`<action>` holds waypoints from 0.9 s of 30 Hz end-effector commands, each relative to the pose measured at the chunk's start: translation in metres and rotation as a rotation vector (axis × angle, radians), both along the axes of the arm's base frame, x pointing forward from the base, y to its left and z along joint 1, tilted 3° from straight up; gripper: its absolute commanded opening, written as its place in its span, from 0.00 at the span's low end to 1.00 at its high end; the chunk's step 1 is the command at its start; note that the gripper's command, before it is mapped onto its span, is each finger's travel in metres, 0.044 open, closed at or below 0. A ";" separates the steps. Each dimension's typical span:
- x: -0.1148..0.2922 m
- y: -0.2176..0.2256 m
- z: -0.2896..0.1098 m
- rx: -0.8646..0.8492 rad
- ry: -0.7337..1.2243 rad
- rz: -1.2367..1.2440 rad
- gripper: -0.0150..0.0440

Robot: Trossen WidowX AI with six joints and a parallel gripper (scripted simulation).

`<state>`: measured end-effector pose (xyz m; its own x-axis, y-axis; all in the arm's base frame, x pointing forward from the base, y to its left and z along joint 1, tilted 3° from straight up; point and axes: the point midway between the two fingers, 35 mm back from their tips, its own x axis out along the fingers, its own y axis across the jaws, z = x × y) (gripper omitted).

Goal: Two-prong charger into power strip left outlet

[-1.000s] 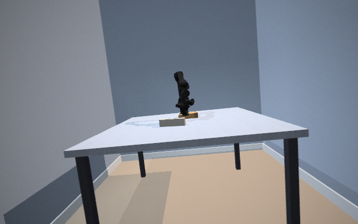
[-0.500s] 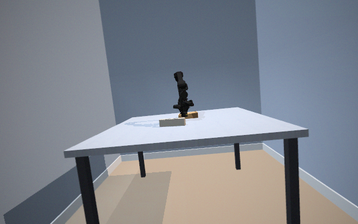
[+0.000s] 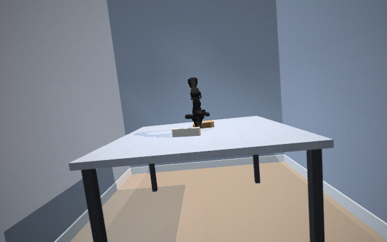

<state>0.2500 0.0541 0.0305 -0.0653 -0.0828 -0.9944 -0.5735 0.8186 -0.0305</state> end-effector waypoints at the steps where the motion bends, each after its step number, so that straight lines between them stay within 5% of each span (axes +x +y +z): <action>1: 0.006 -0.002 -0.002 0.004 -0.010 -0.094 0.25; 27: 0.030 -0.019 -0.020 -0.008 -0.024 -0.571 0.25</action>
<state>0.2746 0.0372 0.0128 -0.0827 -0.0572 -0.9949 -0.1156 0.9922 -0.0474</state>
